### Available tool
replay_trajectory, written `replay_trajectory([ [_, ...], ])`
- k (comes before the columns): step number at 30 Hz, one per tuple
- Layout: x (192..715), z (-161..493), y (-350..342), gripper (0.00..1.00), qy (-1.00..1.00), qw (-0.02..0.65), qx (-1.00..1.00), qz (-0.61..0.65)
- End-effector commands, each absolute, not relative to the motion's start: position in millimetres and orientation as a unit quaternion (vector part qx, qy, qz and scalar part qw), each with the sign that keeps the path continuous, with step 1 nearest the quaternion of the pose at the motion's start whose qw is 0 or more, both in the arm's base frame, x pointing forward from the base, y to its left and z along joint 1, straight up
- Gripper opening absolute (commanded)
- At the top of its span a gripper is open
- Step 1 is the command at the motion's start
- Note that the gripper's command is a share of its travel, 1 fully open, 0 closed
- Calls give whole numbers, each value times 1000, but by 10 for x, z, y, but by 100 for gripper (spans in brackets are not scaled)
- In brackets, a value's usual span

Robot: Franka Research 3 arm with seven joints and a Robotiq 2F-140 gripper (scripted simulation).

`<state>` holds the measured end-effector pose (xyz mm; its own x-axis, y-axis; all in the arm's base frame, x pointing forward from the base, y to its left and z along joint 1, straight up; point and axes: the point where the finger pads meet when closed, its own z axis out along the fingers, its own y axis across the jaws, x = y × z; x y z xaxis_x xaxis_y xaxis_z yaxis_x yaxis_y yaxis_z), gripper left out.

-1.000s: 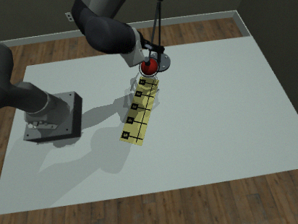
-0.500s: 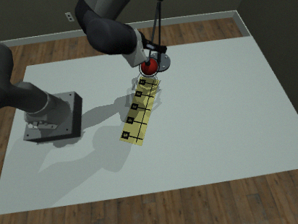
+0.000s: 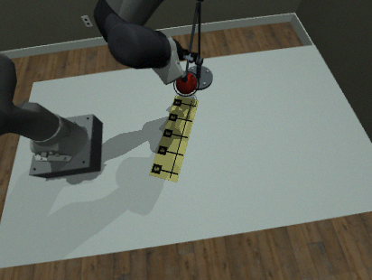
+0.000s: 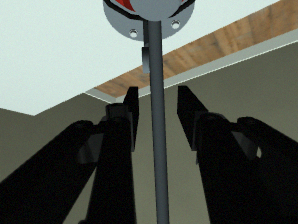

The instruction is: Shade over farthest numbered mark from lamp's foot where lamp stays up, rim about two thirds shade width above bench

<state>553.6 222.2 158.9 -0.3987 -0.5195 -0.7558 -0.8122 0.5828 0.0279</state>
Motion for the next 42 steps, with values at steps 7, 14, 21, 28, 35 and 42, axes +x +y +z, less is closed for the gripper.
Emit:
replay_trajectory([
  [7,5530,1590,2226,10,814,362,-407,204],
  [14,5533,1589,2222,10,813,363,-408,202],
  [21,5536,1589,2220,10,812,363,-410,201],
  [28,5523,1505,2085,10,799,362,-433,206],
  [35,5510,1422,1949,10,786,360,-457,210],
  [42,5518,1350,1855,10,777,357,-471,216],
])
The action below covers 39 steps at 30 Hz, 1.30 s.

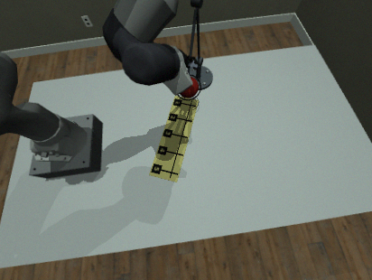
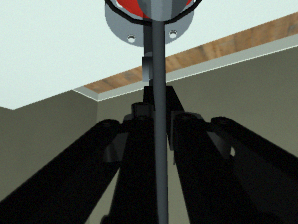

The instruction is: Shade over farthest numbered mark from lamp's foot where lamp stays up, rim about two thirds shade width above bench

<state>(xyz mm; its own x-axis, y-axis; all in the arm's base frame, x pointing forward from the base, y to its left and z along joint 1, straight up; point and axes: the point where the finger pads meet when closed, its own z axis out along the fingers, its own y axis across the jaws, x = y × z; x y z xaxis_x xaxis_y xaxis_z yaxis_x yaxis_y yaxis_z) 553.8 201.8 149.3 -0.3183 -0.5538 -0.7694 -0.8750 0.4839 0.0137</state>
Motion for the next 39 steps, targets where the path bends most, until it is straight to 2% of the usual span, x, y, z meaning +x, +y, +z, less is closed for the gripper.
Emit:
replay_trajectory([
  [1,5521,1335,1836,10,776,356,-474,217],
  [39,5541,1151,1613,10,758,348,-502,229],
])
